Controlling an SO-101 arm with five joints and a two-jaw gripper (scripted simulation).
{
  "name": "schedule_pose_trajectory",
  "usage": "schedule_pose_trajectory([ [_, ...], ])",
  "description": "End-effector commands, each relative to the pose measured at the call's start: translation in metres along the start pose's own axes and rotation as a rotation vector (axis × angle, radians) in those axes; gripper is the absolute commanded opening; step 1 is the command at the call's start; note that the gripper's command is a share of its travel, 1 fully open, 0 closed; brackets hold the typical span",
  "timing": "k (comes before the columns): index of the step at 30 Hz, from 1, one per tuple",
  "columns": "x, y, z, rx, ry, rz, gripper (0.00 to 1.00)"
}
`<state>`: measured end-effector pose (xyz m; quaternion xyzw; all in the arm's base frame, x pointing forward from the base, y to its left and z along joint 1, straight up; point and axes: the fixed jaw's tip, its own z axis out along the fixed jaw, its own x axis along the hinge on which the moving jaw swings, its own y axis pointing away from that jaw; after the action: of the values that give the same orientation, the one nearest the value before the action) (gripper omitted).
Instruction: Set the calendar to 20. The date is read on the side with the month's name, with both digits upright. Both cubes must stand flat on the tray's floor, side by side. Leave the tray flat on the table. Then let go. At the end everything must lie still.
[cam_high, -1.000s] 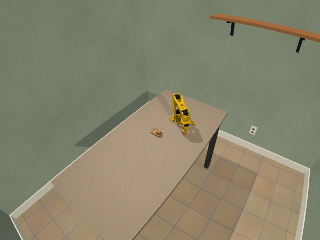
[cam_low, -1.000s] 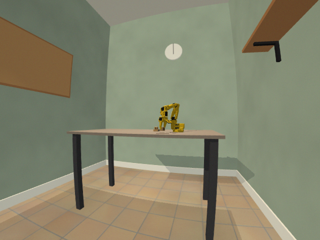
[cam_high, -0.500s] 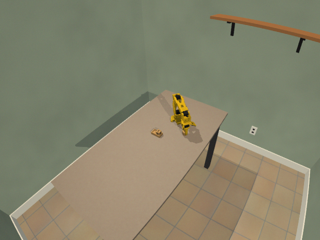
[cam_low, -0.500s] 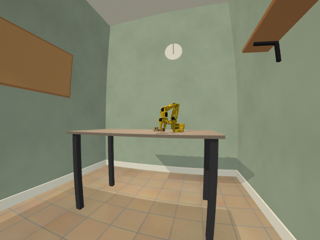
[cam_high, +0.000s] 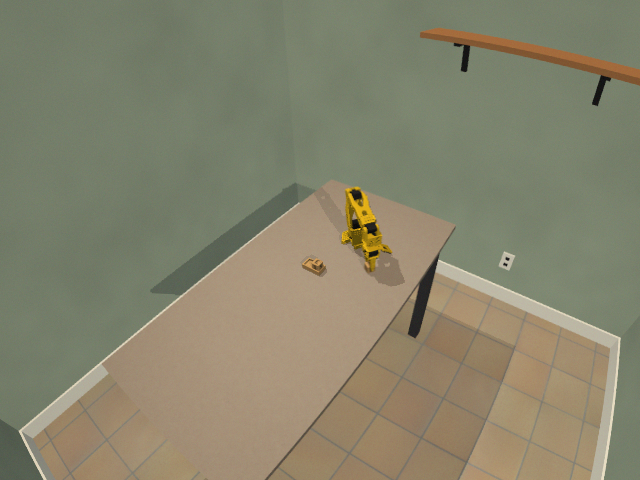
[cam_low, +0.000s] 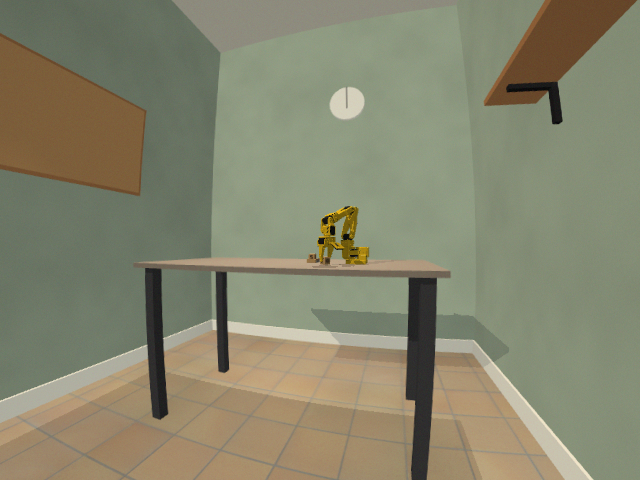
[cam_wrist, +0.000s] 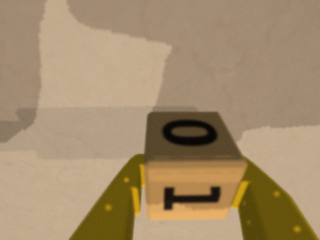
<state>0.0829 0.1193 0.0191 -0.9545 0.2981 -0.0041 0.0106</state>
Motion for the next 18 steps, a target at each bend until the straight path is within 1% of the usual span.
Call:
schedule_pose_trajectory([
  [1, 0.0017, -0.0036, -0.0004, 0.024, -0.001, 0.001, 0.00],
  [18, 0.0017, -0.0037, 0.0015, 0.024, -0.001, 0.001, 0.00],
])
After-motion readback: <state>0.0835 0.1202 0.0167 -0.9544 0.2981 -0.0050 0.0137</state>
